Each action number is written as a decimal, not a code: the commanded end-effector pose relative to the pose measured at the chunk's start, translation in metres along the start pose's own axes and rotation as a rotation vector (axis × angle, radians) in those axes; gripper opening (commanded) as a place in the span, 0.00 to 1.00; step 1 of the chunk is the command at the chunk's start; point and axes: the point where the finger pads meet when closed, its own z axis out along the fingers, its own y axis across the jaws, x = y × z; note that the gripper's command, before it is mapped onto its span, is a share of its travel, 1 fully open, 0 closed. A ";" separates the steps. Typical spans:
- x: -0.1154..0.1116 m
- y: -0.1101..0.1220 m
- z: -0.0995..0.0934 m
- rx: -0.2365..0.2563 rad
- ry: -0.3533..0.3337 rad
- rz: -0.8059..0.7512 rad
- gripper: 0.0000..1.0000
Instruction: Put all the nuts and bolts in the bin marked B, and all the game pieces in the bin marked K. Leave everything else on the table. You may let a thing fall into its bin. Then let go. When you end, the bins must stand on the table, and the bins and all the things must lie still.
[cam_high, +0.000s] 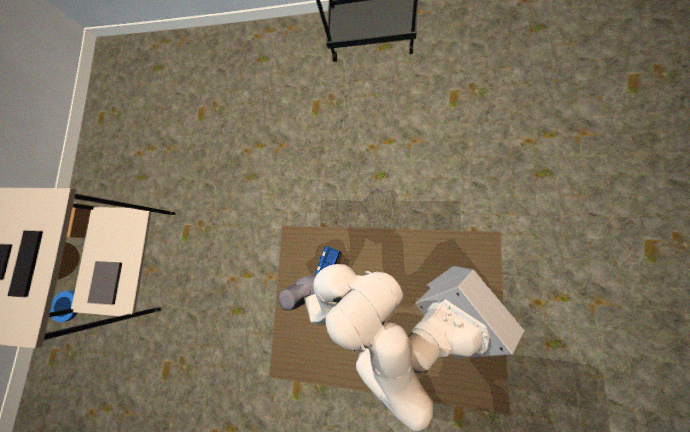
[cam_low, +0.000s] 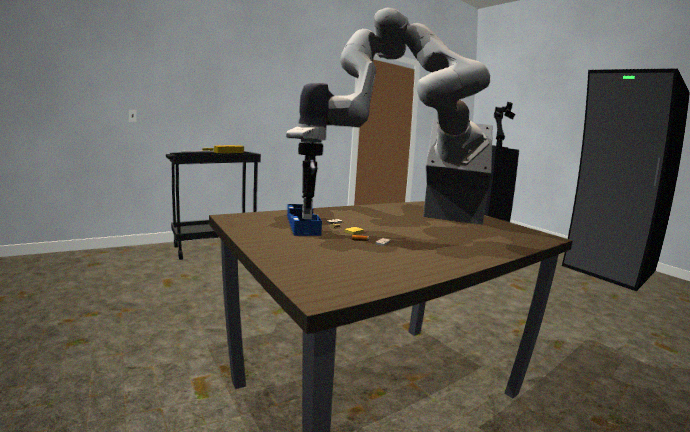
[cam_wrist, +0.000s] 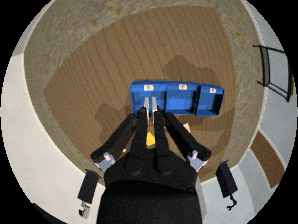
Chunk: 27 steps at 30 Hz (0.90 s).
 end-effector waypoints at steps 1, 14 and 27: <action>-0.002 -0.001 -0.008 0.000 -0.006 -0.014 0.05; -0.001 -0.001 -0.033 0.000 -0.006 -0.014 0.05; -0.001 -0.001 -0.100 0.000 -0.006 -0.014 0.05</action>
